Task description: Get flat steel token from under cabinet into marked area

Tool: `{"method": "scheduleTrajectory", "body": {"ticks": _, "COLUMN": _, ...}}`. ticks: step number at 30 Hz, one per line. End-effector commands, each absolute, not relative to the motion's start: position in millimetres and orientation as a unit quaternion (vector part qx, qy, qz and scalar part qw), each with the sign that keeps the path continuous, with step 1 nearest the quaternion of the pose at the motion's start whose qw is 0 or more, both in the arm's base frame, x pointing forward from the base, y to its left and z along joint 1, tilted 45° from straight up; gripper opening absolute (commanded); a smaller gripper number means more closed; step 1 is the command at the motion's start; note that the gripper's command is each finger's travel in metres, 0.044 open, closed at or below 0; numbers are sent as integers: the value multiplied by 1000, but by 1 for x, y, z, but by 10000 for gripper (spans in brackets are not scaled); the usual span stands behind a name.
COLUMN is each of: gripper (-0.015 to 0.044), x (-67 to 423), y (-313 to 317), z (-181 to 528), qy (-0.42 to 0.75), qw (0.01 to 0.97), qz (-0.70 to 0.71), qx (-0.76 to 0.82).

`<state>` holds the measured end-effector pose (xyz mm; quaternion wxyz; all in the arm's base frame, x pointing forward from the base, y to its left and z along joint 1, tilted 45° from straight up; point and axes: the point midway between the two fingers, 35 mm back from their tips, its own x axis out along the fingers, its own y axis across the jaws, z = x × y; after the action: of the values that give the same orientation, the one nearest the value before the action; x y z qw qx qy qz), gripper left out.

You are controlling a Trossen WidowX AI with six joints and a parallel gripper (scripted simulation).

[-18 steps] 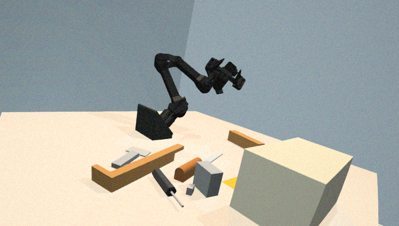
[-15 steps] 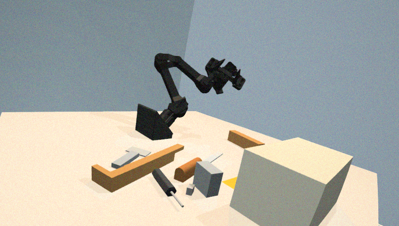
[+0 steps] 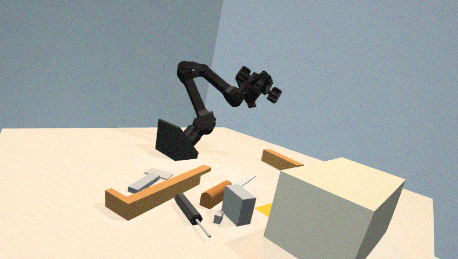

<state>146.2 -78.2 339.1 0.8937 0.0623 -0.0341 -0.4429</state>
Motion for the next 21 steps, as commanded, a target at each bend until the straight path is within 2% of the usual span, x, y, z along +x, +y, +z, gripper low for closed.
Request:
{"method": "scheduleTrajectory", "body": {"ticks": 1, "gripper": 15, "x": 147, "y": -78, "z": 340, "qy": -34, "qw": 894, "qz": -443, "qx": 59}}
{"method": "scheduleTrajectory", "body": {"ticks": 11, "gripper": 270, "x": 171, "y": -68, "z": 361, "qy": -12, "qw": 892, "qz": -445, "qx": -79}}
{"method": "scheduleTrajectory", "body": {"ticks": 21, "gripper": 270, "x": 209, "y": -56, "z": 375, "qy": 32, "qw": 870, "qz": -428, "qx": -243}}
